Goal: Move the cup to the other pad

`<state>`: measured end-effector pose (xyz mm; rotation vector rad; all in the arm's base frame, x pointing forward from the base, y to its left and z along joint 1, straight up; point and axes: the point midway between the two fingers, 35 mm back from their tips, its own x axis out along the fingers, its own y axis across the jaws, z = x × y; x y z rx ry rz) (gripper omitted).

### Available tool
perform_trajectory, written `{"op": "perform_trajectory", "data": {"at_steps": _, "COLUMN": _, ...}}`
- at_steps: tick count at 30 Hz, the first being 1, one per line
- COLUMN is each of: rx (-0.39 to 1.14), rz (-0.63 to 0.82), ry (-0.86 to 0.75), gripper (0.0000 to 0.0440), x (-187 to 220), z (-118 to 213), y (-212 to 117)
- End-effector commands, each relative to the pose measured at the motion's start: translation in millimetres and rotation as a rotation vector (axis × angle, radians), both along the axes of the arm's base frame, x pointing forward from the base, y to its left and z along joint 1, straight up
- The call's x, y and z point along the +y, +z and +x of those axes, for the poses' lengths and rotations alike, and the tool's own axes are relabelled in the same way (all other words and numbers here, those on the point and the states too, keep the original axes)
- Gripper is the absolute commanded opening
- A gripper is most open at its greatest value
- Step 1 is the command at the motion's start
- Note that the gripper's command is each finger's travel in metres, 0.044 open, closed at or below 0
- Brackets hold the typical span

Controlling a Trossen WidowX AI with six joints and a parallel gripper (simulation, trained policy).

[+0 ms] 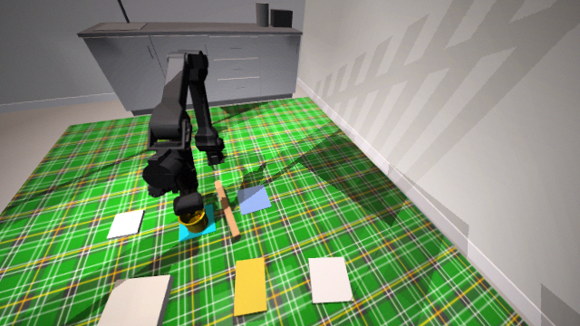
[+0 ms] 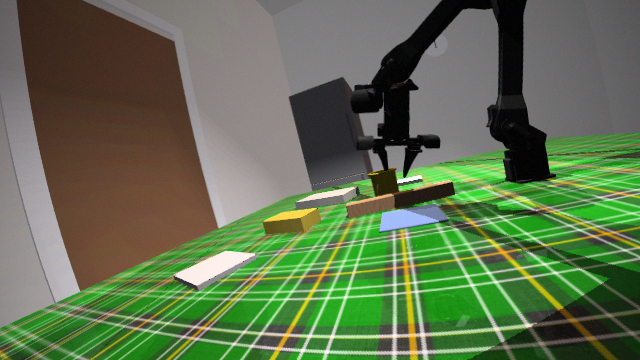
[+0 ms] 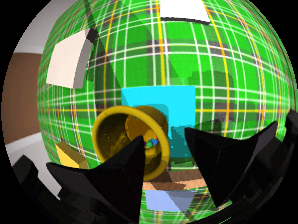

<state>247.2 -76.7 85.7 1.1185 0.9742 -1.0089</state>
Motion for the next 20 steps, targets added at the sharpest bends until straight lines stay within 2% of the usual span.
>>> {"op": "perform_trajectory", "data": {"at_steps": 1, "rx": -0.006, "rz": 0.010, "ry": 0.001, "gripper": 0.0195, "x": 1, "z": -4, "y": 2}}
{"op": "perform_trajectory", "data": {"at_steps": 14, "rx": -0.088, "rz": 0.017, "ry": -0.028, "gripper": 0.0257, "x": -2, "z": -13, "y": 35}}
{"op": "perform_trajectory", "data": {"at_steps": 17, "rx": -0.114, "rz": 0.012, "ry": -0.036, "gripper": 0.0289, "x": -4, "z": -14, "y": 46}}
{"op": "perform_trajectory", "data": {"at_steps": 20, "rx": -0.130, "rz": 0.009, "ry": -0.049, "gripper": 0.0351, "x": -7, "z": -15, "y": 55}}
